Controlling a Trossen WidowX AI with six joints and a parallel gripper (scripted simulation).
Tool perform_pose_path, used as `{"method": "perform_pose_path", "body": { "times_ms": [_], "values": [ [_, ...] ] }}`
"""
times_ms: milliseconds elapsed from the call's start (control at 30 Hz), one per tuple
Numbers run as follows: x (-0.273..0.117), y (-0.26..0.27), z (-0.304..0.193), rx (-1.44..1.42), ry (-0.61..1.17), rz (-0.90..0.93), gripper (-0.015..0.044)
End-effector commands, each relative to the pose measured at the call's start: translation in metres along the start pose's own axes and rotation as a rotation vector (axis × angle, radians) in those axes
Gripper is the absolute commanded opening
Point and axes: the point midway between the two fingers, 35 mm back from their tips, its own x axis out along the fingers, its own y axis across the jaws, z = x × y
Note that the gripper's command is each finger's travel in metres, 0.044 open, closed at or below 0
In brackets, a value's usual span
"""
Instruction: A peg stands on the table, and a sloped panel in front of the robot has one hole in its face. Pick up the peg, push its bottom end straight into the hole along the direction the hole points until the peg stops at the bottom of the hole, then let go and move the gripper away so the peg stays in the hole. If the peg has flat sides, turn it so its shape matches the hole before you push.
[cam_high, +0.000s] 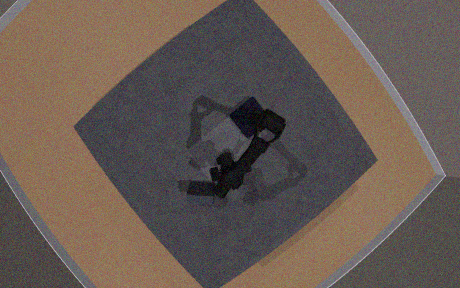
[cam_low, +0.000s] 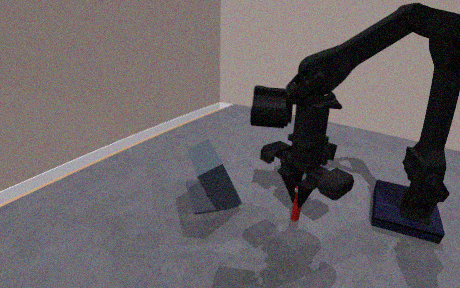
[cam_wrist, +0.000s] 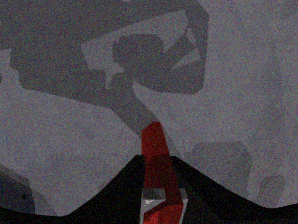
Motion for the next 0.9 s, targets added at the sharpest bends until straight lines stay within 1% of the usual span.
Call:
{"method": "perform_pose_path", "body": {
  "times_ms": [0, 267, 867],
  "values": [
    [0.0, 0.0, 0.0, 0.0, 0.0, 0.001, 0.0],
    [-0.007, 0.001, -0.001, 0.0, 0.0, 0.001, 0.0],
    [-0.078, 0.0, 0.002, 0.003, 0.0, -0.004, 0.0]
  ]
}}
